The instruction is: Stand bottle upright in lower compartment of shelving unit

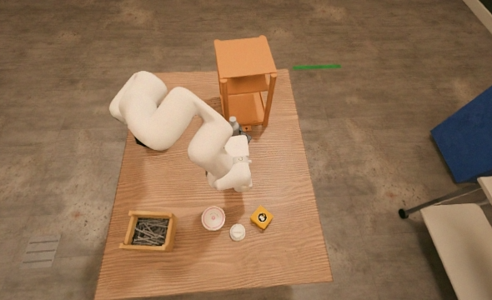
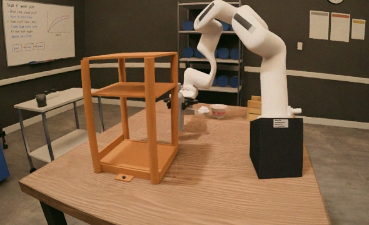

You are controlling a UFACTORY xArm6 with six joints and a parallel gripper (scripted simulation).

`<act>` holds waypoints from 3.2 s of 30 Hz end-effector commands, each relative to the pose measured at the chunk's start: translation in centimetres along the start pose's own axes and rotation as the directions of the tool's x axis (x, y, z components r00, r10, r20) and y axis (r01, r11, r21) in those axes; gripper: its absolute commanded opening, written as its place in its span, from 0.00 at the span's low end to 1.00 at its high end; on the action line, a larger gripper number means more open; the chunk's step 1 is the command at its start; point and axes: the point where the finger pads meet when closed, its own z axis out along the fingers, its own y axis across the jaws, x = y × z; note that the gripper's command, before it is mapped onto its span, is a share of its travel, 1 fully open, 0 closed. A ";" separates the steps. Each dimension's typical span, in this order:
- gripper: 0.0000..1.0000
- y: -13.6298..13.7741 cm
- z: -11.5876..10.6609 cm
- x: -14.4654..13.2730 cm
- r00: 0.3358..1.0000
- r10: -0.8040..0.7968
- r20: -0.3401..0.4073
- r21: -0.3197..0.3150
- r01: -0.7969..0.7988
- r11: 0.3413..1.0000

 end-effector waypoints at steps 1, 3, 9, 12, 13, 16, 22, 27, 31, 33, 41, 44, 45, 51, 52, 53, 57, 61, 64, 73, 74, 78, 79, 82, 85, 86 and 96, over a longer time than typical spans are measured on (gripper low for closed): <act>0.00 -0.1 0.4 -0.1 1.000 -0.003 -0.001 0.000 0.003 1.000; 0.00 -0.1 0.6 -0.1 1.000 -0.003 -0.001 0.000 0.003 1.000; 0.00 -0.1 0.8 -0.1 1.000 -0.003 -0.001 0.000 0.003 1.000; 0.00 -0.1 0.8 -0.1 1.000 -0.003 -0.001 0.000 0.003 1.000; 0.00 -0.1 0.8 -0.1 1.000 -0.003 -0.001 0.000 0.003 1.000; 0.00 -0.1 0.8 -0.1 1.000 -0.003 -0.001 0.000 0.003 1.000; 0.00 -0.5 0.8 -0.1 1.000 -0.003 -0.001 0.000 0.003 1.000; 0.00 -1.3 0.8 -0.1 1.000 -0.003 -0.001 0.000 0.003 1.000; 0.00 -2.0 0.8 -0.1 1.000 -0.003 -0.001 0.000 0.003 1.000; 0.00 -2.3 0.8 -0.1 1.000 -0.003 -0.001 0.000 0.003 1.000; 0.00 -4.7 0.8 -0.1 1.000 -0.003 -0.001 0.000 0.003 1.000; 0.00 -5.6 0.8 -0.1 1.000 -0.003 -0.001 0.000 0.003 1.000; 0.00 -5.9 0.8 -0.1 1.000 -0.003 -0.001 0.000 0.003 1.000; 0.00 -6.9 0.8 -0.1 1.000 -0.003 -0.001 0.000 0.003 1.000; 0.00 -7.1 0.8 -0.1 1.000 -0.003 -0.001 0.000 0.003 1.000; 0.00 -7.3 0.8 -0.1 1.000 -0.003 -0.001 0.000 0.003 1.000; 0.00 -7.9 0.8 -0.1 1.000 -0.003 -0.001 0.000 0.003 1.000; 0.00 -8.2 0.8 -0.1 1.000 -0.003 -0.001 0.000 0.003 1.000; 0.00 -8.3 0.8 -0.1 1.000 -0.003 -0.001 0.000 0.003 1.000; 0.00 -8.3 0.8 -0.1 1.000 -0.003 -0.001 0.000 0.003 1.000; 0.00 -8.3 0.8 -0.1 1.000 -0.003 -0.001 0.000 0.003 1.000; 0.00 -8.3 0.9 -0.1 1.000 -0.003 -0.001 0.000 0.003 1.000; 0.00 -8.3 0.9 -0.1 1.000 -0.003 -0.001 0.000 0.003 1.000; 0.00 -8.3 1.0 -0.1 1.000 -0.003 -0.001 0.000 0.003 1.000; 0.00 -8.3 1.2 -0.1 1.000 -0.003 -0.001 0.000 0.003 1.000; 0.00 -8.3 1.2 -0.1 1.000 -0.003 -0.001 0.000 0.003 1.000; 0.00 -8.3 2.6 -0.1 1.000 -0.003 -0.001 0.000 0.003 1.000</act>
